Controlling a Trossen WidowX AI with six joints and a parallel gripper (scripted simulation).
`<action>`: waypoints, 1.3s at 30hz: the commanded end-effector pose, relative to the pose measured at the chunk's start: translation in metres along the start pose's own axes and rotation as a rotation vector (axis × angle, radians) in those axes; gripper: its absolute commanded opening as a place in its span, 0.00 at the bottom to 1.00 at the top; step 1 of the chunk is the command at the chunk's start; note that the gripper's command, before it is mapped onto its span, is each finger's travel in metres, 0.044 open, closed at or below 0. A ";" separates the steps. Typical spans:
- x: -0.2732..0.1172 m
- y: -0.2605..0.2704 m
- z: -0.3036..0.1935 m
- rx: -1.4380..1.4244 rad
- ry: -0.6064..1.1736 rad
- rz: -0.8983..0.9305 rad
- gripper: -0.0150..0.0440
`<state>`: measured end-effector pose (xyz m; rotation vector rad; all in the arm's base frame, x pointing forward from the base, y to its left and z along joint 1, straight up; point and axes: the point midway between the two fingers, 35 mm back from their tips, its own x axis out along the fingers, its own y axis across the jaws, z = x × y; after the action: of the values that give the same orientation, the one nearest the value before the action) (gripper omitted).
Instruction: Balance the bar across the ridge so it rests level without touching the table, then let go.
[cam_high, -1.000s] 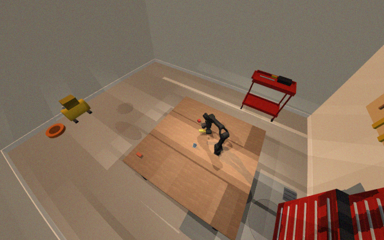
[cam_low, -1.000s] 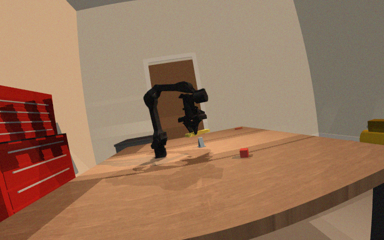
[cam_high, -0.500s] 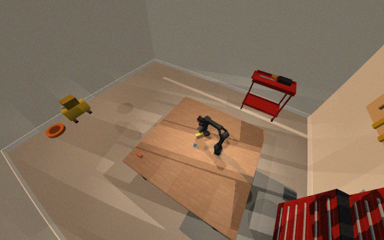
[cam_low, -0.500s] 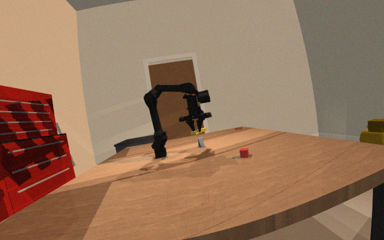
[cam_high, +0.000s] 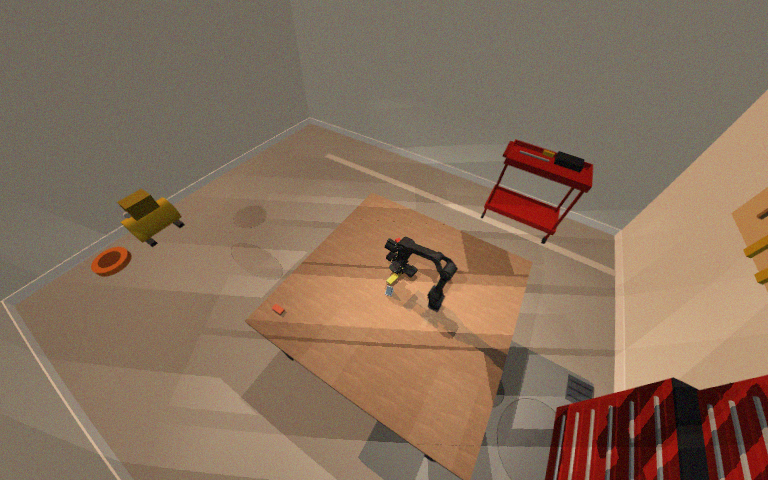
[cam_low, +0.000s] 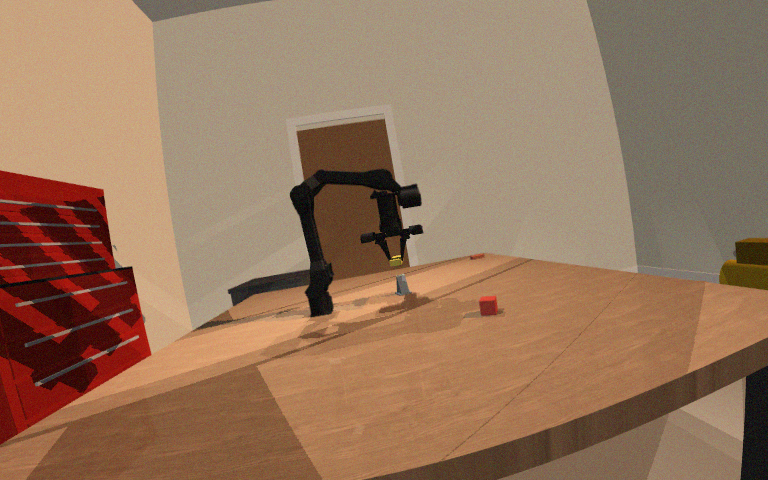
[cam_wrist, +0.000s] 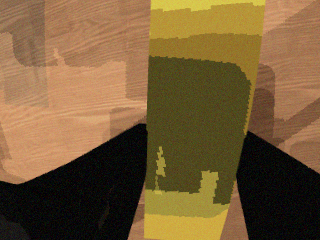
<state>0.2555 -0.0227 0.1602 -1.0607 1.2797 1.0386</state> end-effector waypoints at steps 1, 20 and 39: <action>-0.001 -0.001 0.015 -0.123 0.003 -0.002 0.25; 0.002 -0.008 0.062 -0.454 -0.001 -0.002 0.25; 0.033 -0.010 0.063 -0.455 -0.001 -0.003 0.25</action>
<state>0.2796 0.0374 0.1340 -1.3967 1.0600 1.3629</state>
